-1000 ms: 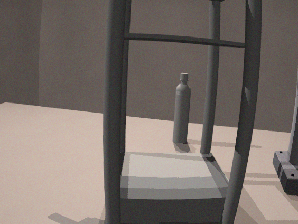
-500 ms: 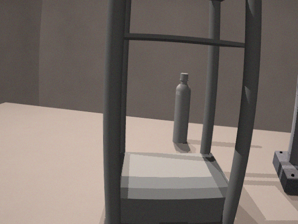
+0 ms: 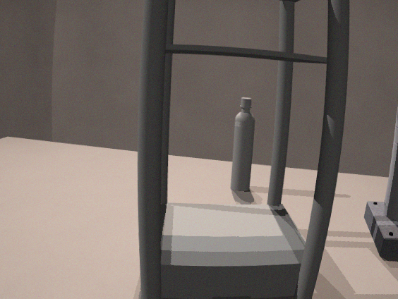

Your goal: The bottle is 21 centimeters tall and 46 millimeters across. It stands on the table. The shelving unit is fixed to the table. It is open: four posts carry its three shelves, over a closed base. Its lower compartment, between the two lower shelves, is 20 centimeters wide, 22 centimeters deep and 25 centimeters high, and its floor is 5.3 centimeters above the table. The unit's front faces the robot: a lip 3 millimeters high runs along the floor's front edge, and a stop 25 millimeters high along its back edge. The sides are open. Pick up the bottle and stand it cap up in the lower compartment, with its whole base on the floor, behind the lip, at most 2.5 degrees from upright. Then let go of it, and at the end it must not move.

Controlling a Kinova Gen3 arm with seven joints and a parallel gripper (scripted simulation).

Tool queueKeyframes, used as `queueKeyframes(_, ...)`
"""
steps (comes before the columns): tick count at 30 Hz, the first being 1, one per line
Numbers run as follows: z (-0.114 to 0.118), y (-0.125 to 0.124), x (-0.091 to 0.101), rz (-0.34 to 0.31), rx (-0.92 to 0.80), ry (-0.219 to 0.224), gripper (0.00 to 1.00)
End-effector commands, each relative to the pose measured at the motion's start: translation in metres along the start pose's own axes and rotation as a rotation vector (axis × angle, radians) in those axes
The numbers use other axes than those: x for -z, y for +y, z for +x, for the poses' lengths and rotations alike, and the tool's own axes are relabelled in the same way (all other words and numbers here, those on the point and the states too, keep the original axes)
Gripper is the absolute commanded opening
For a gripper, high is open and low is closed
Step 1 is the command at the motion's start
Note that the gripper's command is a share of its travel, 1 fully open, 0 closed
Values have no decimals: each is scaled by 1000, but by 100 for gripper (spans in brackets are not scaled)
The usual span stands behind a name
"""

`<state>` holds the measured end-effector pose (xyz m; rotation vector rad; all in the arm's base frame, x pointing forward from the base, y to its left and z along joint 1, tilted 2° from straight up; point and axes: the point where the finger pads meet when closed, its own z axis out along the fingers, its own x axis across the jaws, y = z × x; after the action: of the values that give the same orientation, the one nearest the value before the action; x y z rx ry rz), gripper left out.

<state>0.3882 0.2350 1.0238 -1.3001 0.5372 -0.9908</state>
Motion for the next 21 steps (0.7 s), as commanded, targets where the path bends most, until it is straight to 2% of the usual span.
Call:
queueKeyframes(1, -8, -15, 6, 25, 5, -9, 100)
queueKeyframes(2, -17, -43, 18, 84, -15, -25, 100)
queueKeyframes(6, -29, -84, 39, 170, -47, -49, 100)
queueKeyframes(12, -46, -147, 79, 308, -103, -92, 100)
queueKeyframes(16, -54, -187, 110, 398, -144, -122, 100)
queueKeyframes(18, -54, -187, 110, 398, -144, -122, 100)
queueKeyframes(19, -58, -210, 131, 453, -170, -142, 100)
queueKeyframes(21, -60, -225, 146, 489, -188, -156, 100)
